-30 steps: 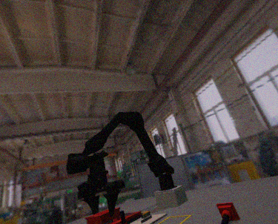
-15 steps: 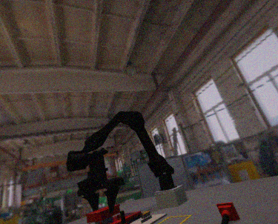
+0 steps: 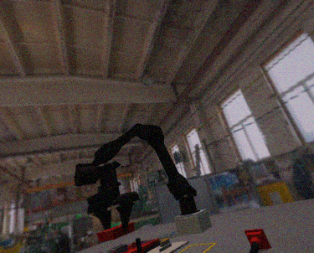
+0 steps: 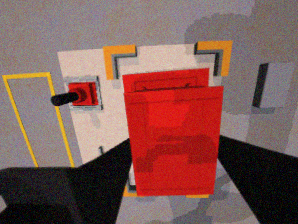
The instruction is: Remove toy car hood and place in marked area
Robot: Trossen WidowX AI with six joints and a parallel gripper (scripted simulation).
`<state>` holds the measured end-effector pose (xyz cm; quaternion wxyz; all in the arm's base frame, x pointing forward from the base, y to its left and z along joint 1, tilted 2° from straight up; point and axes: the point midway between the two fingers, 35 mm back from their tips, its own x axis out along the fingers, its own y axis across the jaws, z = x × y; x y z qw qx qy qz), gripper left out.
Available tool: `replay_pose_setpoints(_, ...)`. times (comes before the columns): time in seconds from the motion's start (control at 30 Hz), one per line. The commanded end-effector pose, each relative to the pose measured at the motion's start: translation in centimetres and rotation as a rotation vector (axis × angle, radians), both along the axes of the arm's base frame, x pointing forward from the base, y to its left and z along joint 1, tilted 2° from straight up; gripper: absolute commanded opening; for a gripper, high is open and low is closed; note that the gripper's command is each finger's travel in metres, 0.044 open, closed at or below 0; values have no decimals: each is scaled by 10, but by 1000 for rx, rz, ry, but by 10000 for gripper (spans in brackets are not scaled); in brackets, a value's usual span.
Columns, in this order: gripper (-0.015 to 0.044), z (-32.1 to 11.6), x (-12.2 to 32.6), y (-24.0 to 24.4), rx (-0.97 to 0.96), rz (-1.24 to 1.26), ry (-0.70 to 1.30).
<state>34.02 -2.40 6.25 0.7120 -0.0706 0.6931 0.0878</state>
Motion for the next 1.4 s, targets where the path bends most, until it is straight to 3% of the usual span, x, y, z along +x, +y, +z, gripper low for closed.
replay_pose_setpoints(0.0,0,27,2,-1,-3,3,-30)
replay_pose_setpoints(0.2,0,20,2,3,-2,-1,-20)
replay_pose_setpoints(1.37,0,29,-41,170,13,-4,-26)
